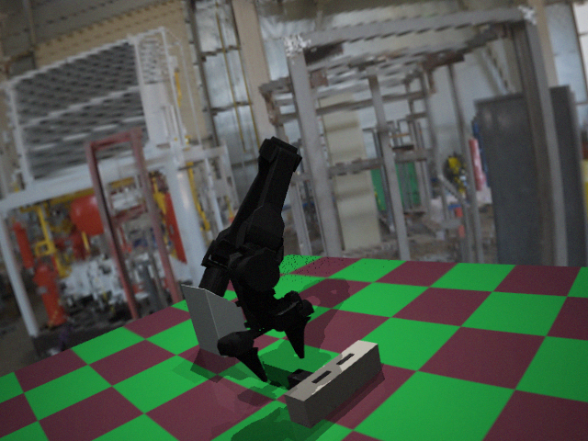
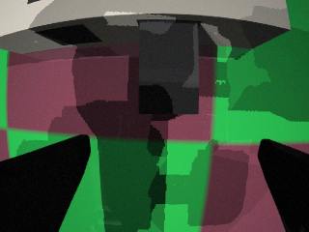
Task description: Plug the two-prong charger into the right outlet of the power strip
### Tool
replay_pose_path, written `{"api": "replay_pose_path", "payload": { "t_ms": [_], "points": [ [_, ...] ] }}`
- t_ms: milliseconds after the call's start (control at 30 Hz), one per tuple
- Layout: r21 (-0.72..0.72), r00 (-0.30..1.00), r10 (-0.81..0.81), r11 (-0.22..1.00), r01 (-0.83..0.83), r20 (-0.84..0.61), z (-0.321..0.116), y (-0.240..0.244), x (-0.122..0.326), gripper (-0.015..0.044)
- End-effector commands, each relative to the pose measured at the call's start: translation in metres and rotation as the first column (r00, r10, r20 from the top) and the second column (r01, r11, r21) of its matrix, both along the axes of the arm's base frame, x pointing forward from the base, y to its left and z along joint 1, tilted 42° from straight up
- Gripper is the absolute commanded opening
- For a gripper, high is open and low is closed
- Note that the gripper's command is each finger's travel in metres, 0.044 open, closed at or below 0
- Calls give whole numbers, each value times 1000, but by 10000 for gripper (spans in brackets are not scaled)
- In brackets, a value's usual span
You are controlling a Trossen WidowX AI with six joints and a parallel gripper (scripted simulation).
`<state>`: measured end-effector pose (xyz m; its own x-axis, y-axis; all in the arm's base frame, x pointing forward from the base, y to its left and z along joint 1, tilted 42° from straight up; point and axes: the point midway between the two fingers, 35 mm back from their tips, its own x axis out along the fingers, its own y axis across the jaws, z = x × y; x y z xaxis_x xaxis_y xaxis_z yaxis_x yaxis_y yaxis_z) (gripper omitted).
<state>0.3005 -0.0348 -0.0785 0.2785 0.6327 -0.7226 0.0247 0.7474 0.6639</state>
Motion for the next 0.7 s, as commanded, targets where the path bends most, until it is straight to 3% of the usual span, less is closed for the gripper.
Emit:
{"api": "replay_pose_path", "payload": {
  "t_ms": [0, 667],
  "points": [
    [16, 966, -169, 986, 169, 197, 29, -23, 2, 440],
    [20, 955, -191, 981, 191, 228, 35, -27, 1, 440]
  ]
}}
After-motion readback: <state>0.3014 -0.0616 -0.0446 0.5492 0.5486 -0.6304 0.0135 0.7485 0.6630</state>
